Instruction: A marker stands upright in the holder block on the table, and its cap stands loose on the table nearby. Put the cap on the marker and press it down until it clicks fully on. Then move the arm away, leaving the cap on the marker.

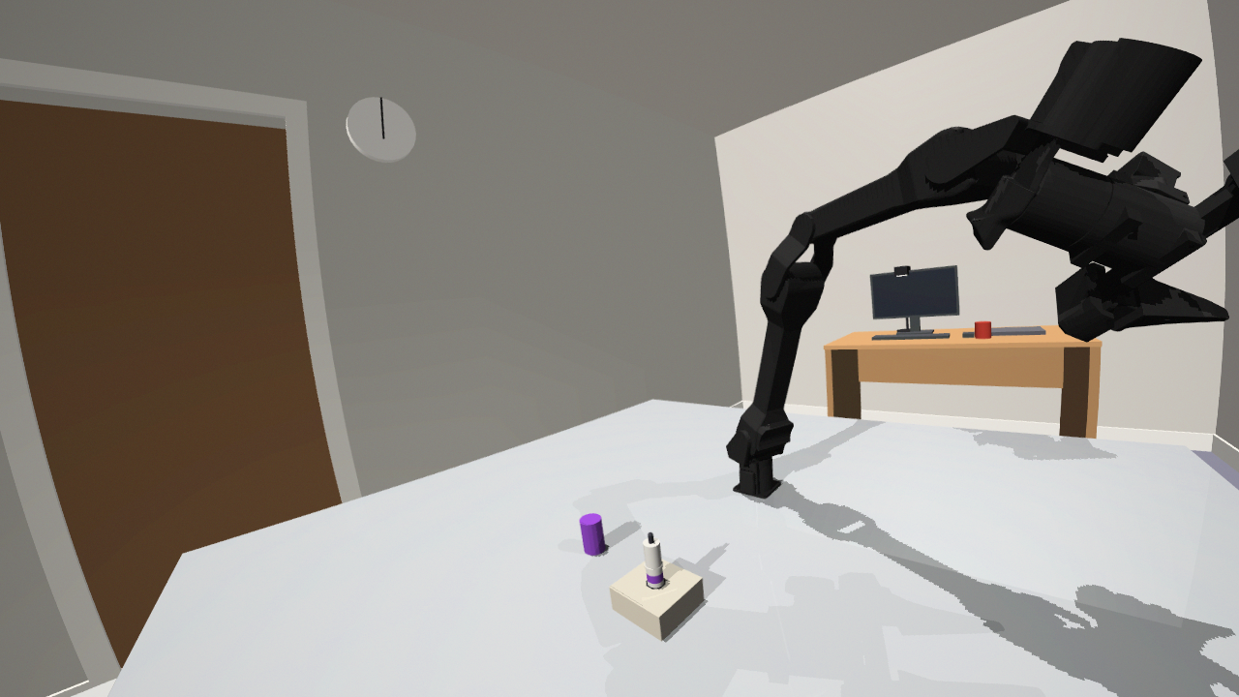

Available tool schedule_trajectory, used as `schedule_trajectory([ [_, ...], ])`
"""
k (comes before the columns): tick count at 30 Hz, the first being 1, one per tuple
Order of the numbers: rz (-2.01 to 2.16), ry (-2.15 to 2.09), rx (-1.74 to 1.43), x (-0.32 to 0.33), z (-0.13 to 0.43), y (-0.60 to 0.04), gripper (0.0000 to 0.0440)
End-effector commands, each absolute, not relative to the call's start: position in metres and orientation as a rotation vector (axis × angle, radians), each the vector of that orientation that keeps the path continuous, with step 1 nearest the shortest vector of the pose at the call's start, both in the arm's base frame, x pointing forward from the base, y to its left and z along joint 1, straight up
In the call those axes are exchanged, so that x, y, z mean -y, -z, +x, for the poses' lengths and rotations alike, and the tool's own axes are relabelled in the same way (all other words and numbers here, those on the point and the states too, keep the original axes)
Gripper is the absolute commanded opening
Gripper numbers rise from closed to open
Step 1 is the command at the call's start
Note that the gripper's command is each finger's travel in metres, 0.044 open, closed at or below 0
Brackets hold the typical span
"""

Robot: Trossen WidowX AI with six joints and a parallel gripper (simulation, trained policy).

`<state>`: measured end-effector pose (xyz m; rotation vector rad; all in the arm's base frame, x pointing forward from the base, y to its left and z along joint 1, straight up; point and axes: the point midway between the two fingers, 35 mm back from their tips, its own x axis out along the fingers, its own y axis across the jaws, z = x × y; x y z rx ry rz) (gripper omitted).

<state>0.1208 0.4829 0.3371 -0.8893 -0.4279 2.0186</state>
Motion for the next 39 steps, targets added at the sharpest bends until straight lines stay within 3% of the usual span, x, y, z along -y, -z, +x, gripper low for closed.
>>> schedule_trajectory([
  [1, -0.9, -2.0, 0.423, -0.47, 0.133, -0.344, 0.0335],
  [39, -0.998, -1.791, 0.159, -0.333, 0.244, -0.35, 0.0333],
])
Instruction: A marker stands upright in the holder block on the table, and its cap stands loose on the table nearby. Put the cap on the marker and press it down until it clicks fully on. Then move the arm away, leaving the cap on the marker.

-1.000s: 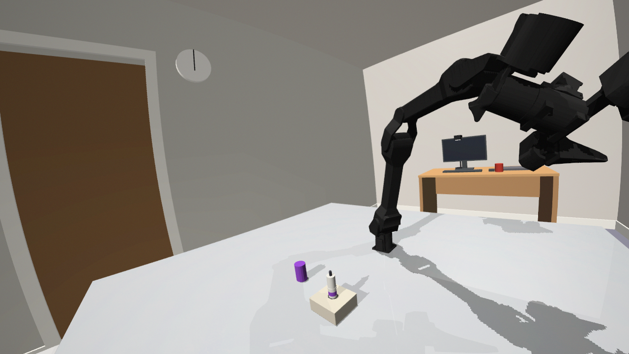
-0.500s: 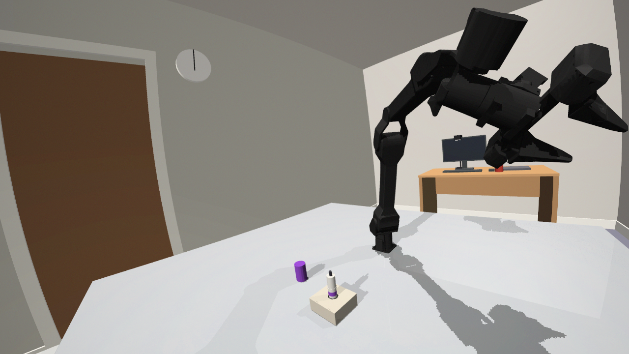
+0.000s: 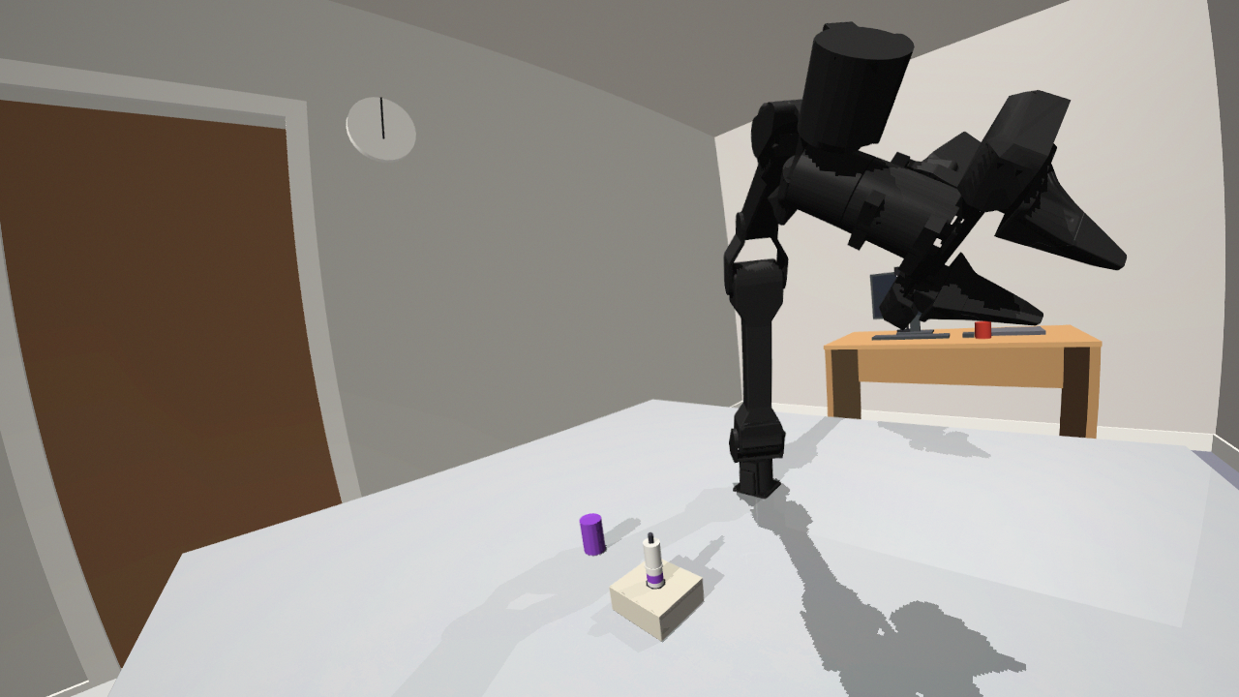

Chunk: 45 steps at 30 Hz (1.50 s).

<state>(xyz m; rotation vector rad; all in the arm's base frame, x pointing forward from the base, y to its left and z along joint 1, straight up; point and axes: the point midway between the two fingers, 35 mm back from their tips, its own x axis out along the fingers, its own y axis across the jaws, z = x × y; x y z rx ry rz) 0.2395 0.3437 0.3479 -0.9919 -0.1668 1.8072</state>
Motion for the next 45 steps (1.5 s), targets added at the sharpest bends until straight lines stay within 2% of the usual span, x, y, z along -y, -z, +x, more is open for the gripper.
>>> schedule_trajectory([
  [1, -1.0, -1.785, 0.151, -0.329, 0.246, -0.35, 0.0333],
  [45, -1.072, -1.525, -0.214, -0.164, 0.313, -0.328, 0.0329],
])
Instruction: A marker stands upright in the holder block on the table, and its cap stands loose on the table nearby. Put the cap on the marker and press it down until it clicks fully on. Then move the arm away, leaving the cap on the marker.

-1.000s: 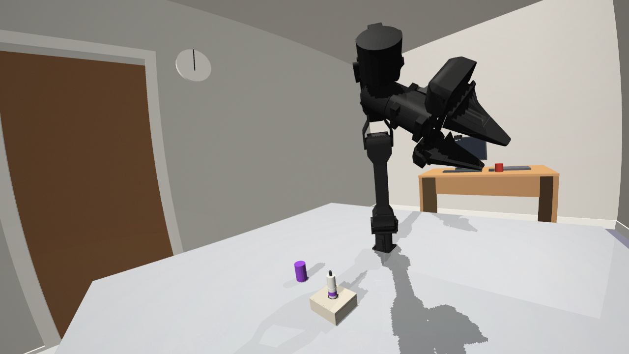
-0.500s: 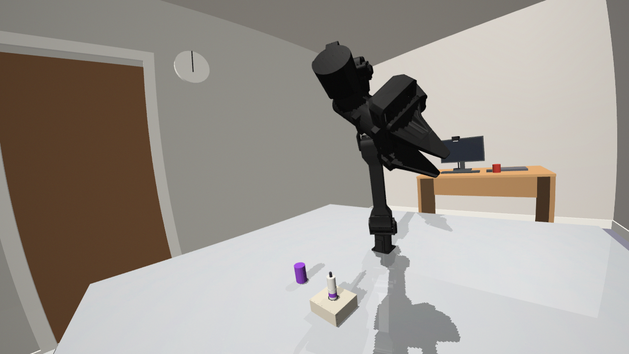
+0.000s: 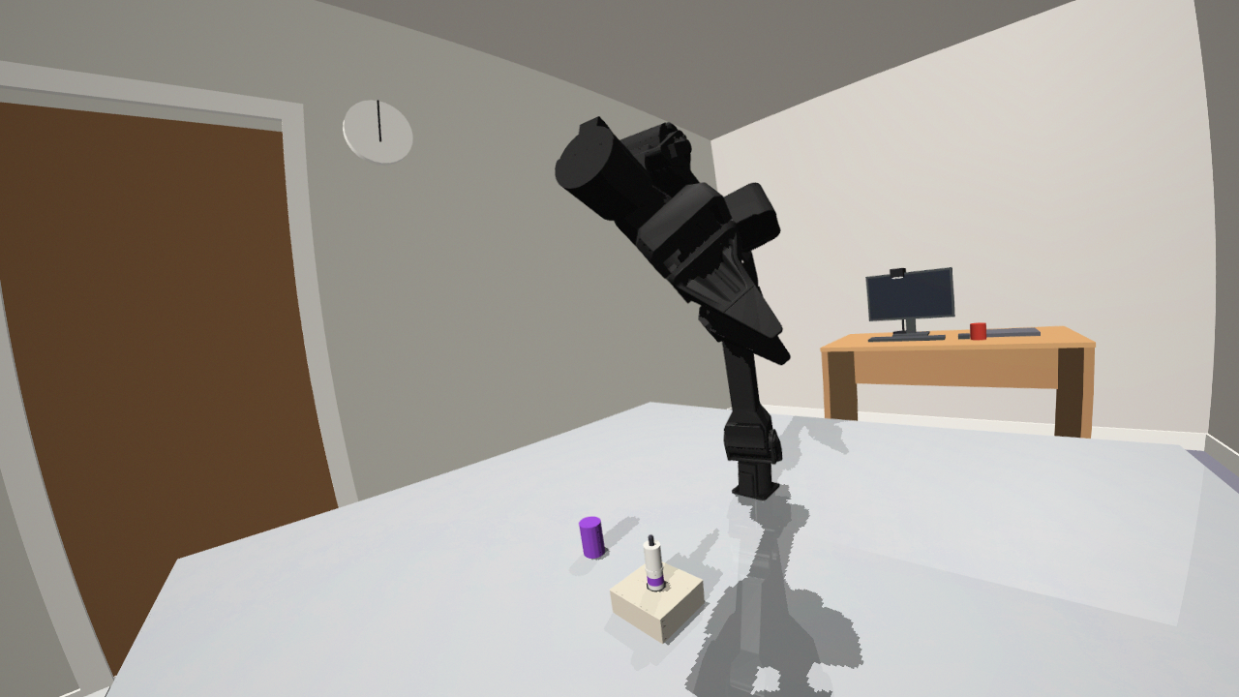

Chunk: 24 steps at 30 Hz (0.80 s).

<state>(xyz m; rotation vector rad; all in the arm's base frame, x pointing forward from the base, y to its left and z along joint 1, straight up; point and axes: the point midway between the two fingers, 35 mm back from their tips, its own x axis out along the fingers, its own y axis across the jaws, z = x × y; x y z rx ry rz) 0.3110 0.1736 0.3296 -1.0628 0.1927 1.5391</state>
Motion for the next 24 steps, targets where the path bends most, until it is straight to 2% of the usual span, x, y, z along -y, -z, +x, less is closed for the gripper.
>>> schedule_trajectory([
  [1, -1.073, -1.519, -0.222, -0.16, 0.314, -0.327, 0.0328],
  [24, -1.164, -1.374, -0.346, -0.086, 0.34, -0.312, 0.0324],
])
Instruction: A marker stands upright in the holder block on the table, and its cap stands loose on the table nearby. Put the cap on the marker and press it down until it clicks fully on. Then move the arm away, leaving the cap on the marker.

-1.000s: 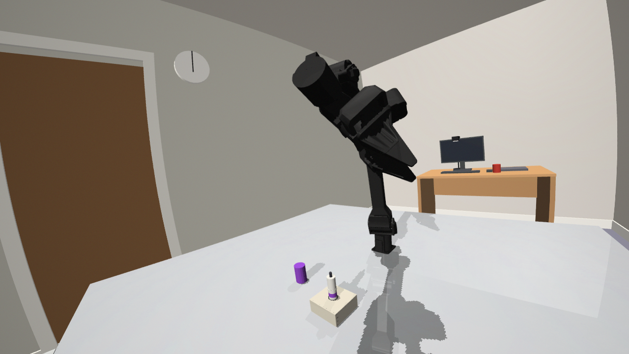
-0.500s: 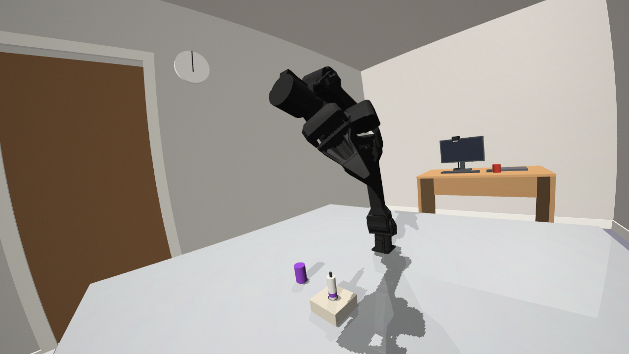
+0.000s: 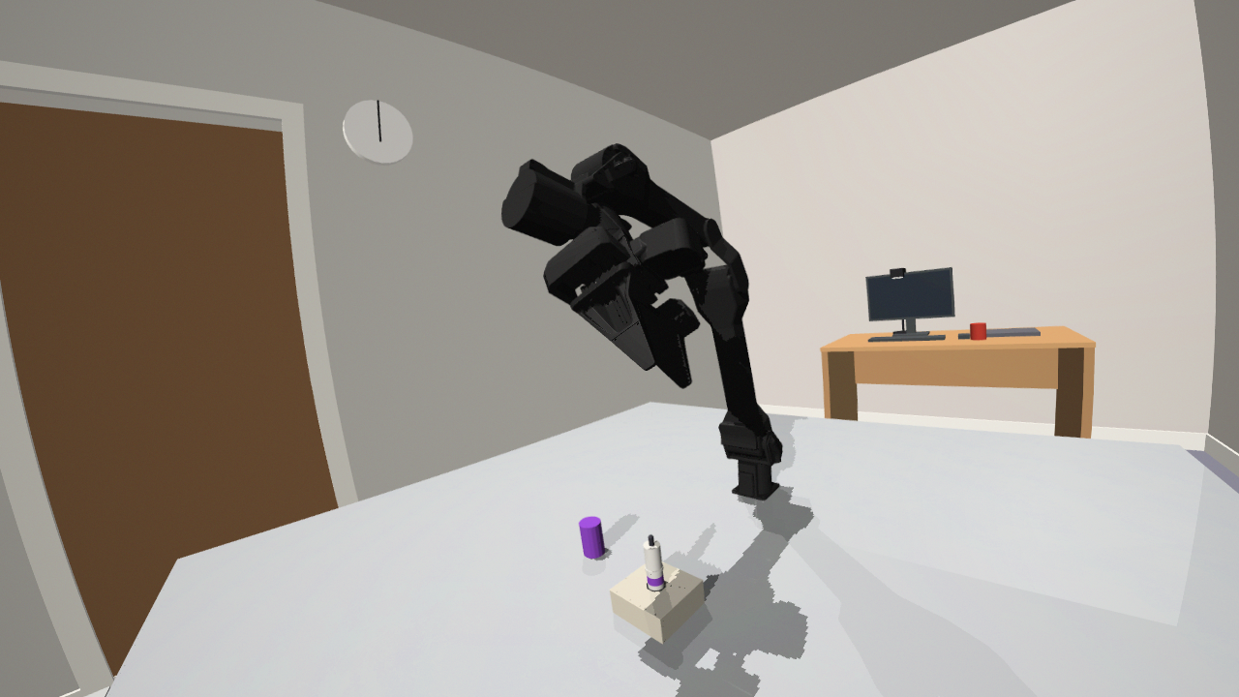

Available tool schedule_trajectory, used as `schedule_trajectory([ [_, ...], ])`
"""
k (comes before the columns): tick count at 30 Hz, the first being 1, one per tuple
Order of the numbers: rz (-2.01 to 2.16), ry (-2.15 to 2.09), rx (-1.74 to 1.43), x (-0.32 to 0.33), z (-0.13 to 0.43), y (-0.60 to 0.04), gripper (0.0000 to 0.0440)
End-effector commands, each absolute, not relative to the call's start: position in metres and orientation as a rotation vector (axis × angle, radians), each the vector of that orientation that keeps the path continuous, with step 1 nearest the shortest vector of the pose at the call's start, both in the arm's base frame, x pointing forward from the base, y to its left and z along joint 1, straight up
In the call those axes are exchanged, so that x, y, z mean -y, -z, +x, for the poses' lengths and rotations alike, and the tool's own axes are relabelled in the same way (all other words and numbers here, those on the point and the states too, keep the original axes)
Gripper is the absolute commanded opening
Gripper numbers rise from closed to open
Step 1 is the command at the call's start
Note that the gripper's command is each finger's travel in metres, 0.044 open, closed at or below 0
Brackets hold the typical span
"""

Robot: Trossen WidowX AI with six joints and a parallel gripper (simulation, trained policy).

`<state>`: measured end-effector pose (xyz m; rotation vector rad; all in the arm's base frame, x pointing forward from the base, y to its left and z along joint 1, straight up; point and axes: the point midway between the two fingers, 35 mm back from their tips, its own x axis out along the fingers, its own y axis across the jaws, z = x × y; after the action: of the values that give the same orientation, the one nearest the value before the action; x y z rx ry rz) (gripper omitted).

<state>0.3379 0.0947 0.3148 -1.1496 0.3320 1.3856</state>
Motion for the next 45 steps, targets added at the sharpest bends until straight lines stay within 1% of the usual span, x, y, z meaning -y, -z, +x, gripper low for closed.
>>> schedule_trajectory([
  [1, -1.168, -1.369, -0.351, -0.083, 0.341, -0.312, 0.0324],
  [45, -1.281, -1.287, -0.643, 0.026, 0.351, -0.259, 0.0319],
])
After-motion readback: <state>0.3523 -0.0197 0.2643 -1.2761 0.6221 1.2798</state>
